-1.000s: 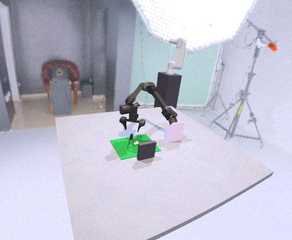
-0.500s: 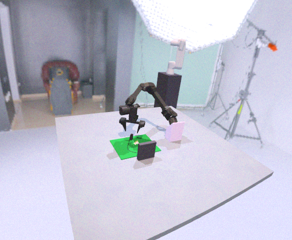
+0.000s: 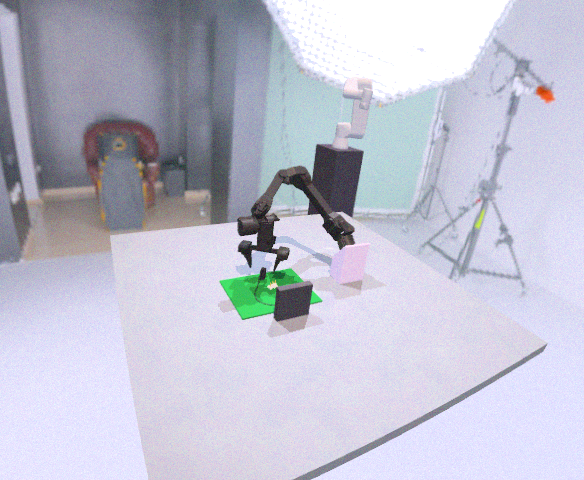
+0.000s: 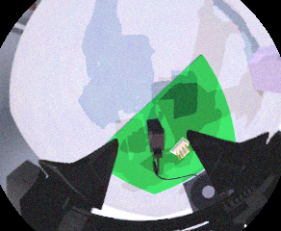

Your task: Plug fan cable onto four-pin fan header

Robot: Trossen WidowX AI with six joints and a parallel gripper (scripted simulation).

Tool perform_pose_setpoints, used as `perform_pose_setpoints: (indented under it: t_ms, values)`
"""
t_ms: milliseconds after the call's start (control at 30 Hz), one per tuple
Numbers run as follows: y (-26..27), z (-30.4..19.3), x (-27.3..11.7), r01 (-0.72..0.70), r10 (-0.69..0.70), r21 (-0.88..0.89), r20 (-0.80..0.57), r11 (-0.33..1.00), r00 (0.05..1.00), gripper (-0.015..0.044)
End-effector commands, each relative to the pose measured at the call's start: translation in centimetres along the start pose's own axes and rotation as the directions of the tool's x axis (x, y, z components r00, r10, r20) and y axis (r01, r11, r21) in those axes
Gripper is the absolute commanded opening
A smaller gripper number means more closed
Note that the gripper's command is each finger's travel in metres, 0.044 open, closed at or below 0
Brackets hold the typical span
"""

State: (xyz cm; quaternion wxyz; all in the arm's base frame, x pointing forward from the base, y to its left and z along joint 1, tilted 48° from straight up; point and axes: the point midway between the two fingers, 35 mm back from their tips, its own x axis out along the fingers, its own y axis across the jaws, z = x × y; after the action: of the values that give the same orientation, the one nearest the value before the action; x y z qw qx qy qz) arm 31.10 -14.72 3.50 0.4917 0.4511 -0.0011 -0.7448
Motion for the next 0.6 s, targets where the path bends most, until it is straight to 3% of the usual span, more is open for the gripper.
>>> perform_pose_setpoints:
  t_ms: [0,567]
  values:
    - [-0.3,0.3,1.1,0.006,-0.006,-0.011,0.014,1.000,1.000,0.0440]
    - [-0.4,0.4,2.4,0.005,-0.005,-0.011,0.016,1.000,1.000,0.0440]
